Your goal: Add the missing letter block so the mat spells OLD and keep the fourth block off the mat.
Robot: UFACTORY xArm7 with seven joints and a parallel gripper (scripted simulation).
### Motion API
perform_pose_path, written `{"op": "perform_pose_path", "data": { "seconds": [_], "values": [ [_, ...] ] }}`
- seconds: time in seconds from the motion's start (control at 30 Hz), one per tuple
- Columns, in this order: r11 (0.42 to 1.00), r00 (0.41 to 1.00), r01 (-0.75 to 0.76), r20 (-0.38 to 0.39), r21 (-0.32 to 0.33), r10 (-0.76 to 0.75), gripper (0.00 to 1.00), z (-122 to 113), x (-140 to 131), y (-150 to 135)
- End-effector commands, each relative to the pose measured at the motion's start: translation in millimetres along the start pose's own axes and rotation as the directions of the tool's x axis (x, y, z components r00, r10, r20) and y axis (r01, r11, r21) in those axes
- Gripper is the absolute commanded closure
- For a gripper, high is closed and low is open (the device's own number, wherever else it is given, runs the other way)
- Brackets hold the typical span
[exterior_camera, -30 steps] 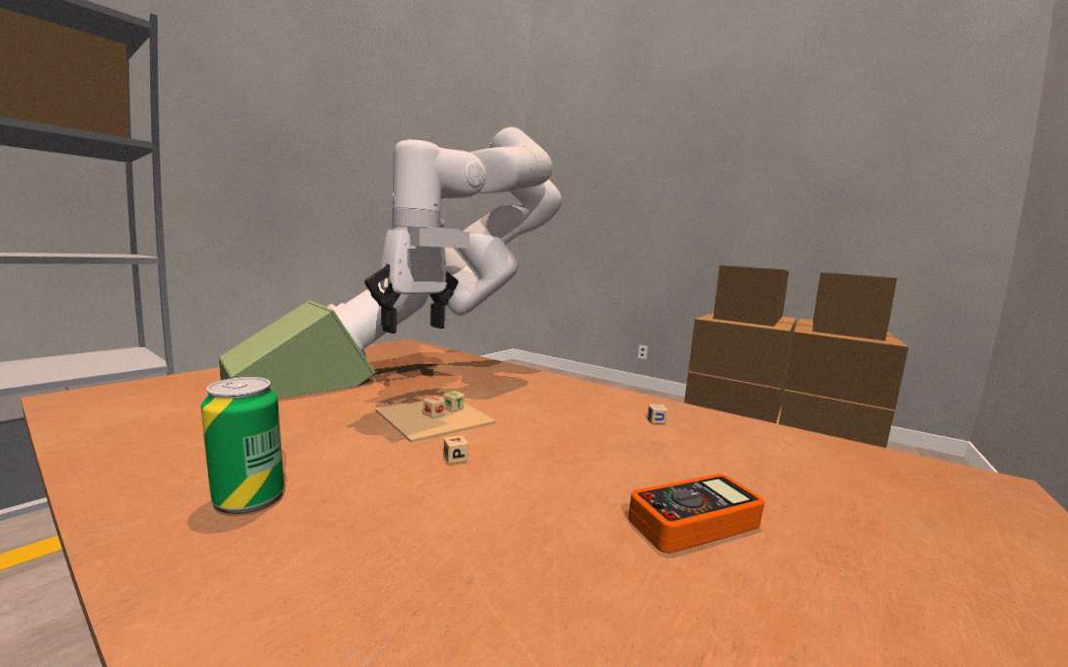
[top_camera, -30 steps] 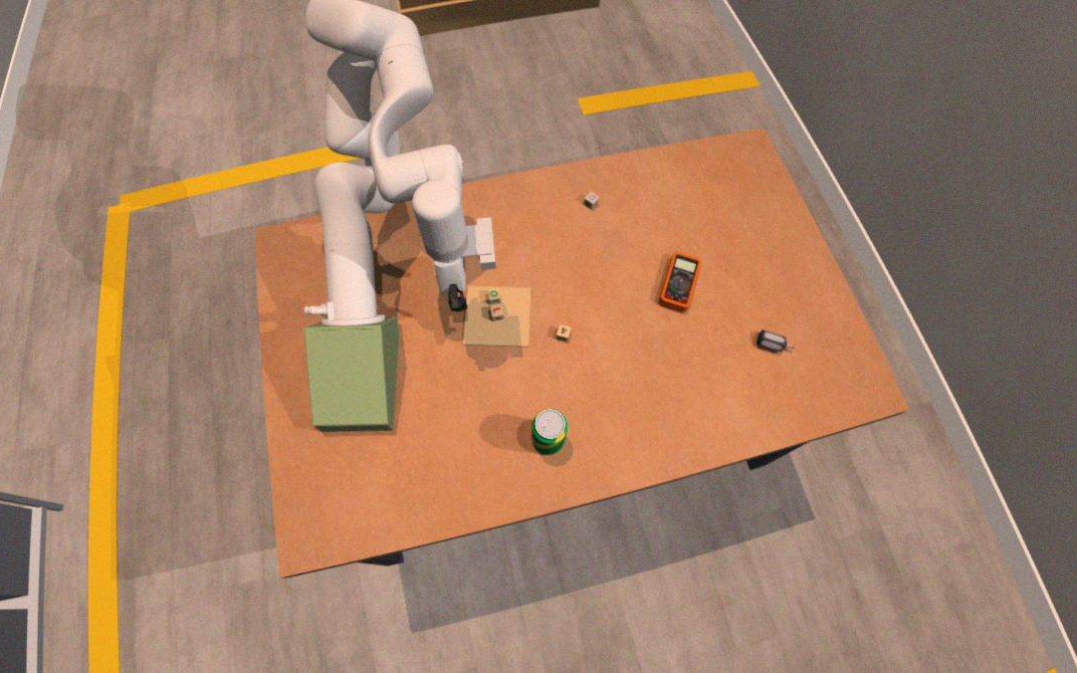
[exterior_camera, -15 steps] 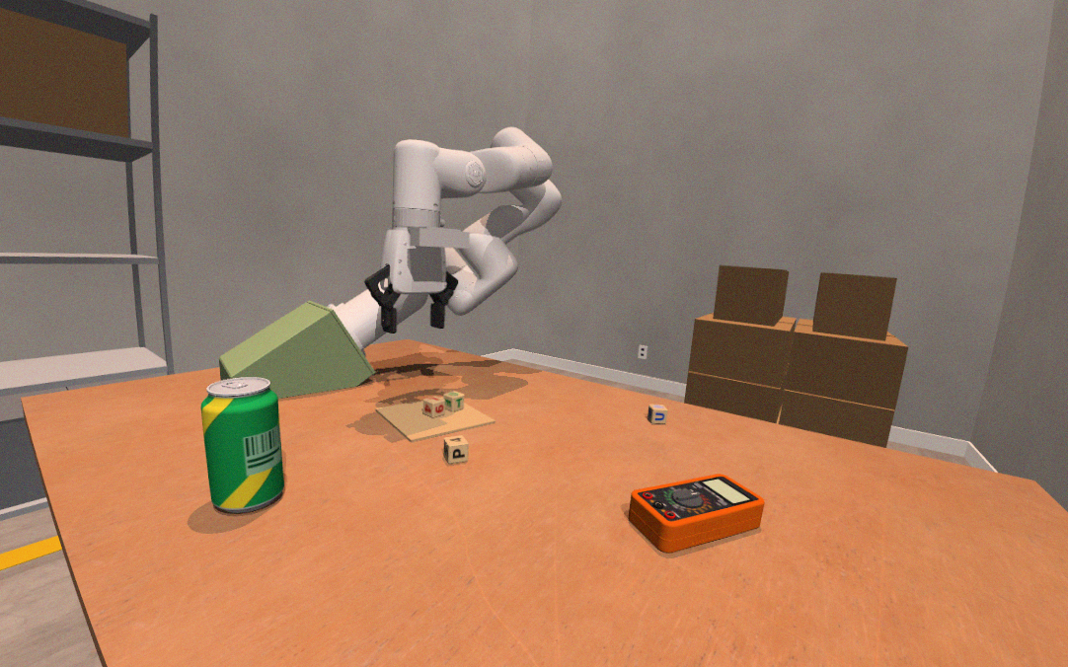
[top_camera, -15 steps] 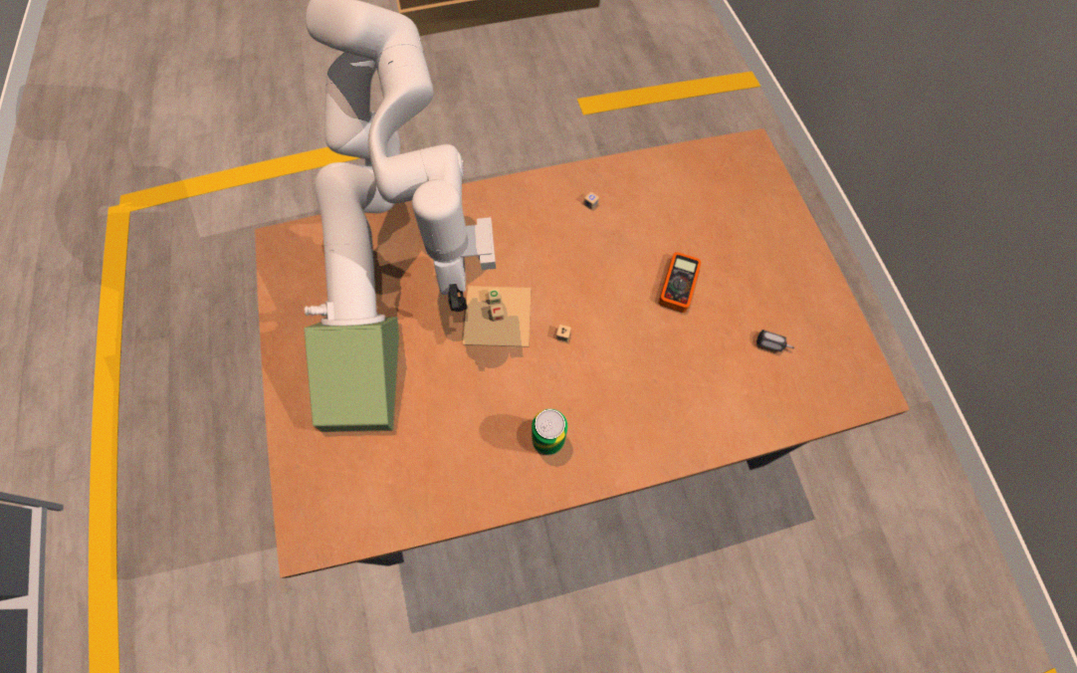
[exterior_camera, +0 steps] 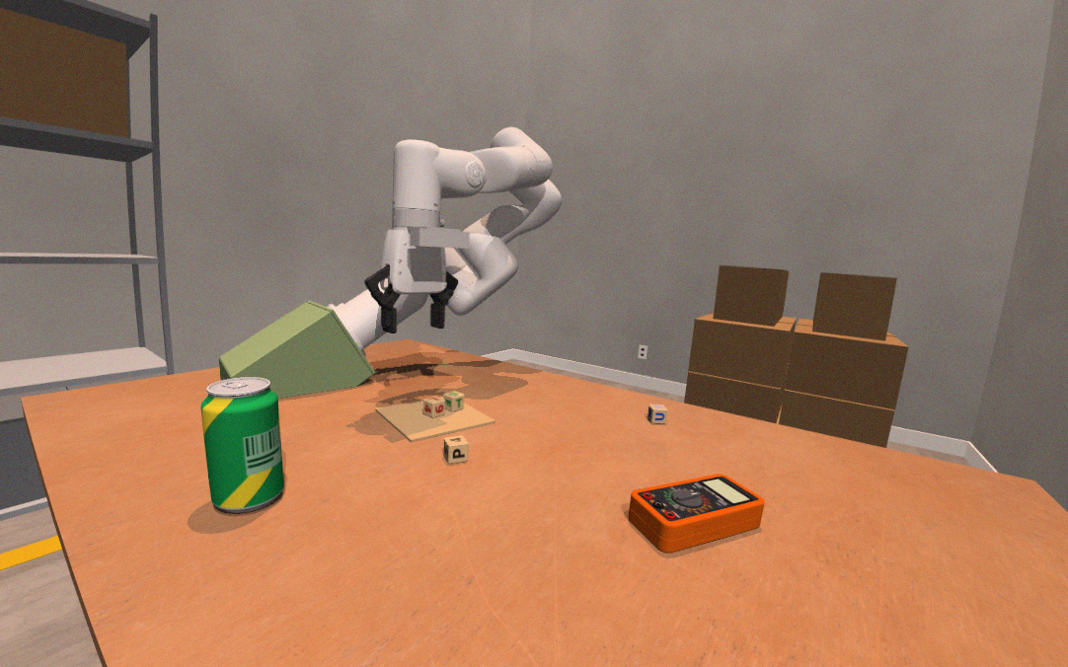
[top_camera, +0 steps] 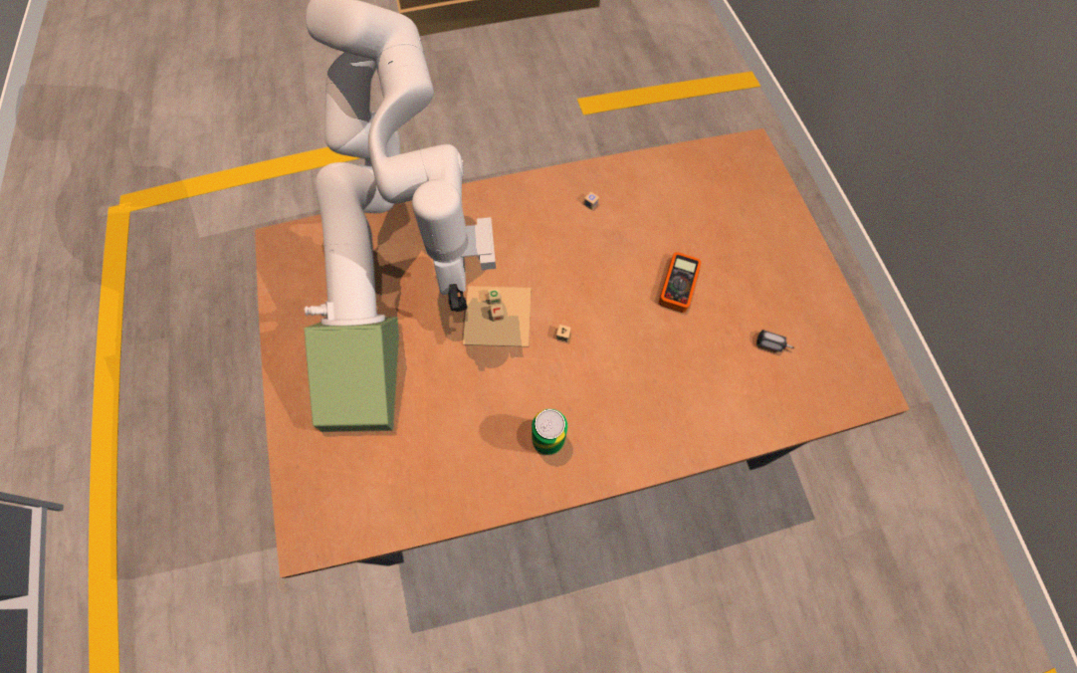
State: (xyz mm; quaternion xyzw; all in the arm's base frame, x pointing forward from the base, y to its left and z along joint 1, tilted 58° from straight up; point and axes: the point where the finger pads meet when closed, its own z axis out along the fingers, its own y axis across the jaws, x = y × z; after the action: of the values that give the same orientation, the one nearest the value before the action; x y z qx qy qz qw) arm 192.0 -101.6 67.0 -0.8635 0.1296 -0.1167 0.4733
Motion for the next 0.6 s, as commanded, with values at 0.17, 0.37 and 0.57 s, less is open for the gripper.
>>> {"op": "perform_pose_path", "data": {
  "seconds": [0.17,0.37,0.57],
  "values": [
    [1.0,1.0,0.0,-0.003,-0.003,0.0,0.0,-2,1,4],
    [1.0,1.0,0.0,-0.003,-0.002,0.0,0.0,-1,4,41],
    [1.0,1.0,0.0,-0.003,-0.002,0.0,0.0,-1,4,42]
  ]
}}
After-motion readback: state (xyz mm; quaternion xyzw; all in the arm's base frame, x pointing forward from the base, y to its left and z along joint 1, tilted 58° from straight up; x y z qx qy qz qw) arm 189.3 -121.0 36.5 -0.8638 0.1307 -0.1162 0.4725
